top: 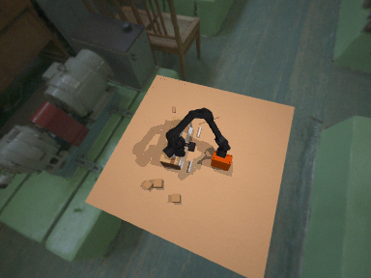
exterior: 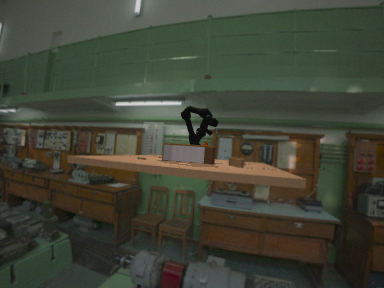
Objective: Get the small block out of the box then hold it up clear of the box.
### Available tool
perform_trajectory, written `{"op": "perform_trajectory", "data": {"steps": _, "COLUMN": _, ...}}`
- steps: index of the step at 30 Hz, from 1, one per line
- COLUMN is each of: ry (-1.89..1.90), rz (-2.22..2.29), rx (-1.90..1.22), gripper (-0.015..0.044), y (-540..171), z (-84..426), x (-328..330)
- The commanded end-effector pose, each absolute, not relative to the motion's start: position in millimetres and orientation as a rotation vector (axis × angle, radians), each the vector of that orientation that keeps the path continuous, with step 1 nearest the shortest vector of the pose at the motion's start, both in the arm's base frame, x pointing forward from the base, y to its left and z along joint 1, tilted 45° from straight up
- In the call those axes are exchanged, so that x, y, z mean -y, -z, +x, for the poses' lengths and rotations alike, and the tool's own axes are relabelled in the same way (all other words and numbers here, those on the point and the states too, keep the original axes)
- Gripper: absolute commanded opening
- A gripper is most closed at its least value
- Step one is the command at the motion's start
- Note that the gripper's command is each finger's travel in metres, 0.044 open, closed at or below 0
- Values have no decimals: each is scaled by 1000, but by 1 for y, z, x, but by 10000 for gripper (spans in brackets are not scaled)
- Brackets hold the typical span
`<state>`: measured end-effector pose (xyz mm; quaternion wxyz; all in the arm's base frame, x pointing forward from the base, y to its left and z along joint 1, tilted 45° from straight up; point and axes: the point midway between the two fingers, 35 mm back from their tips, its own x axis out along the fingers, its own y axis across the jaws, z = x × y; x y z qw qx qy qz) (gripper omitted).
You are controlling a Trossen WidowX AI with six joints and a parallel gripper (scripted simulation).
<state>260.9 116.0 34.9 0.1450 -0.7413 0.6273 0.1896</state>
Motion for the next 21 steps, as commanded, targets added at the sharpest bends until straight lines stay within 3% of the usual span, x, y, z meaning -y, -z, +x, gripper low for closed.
{"op": "perform_trajectory", "data": {"steps": 1, "ry": -537, "rz": -2153, "rx": -1820, "gripper": 400, "y": -34, "z": 259, "x": -114}}
{"op": "perform_trajectory", "data": {"steps": 21, "ry": -538, "rz": -2153, "rx": -1819, "gripper": 400, "y": -10, "z": 265, "x": -95}}
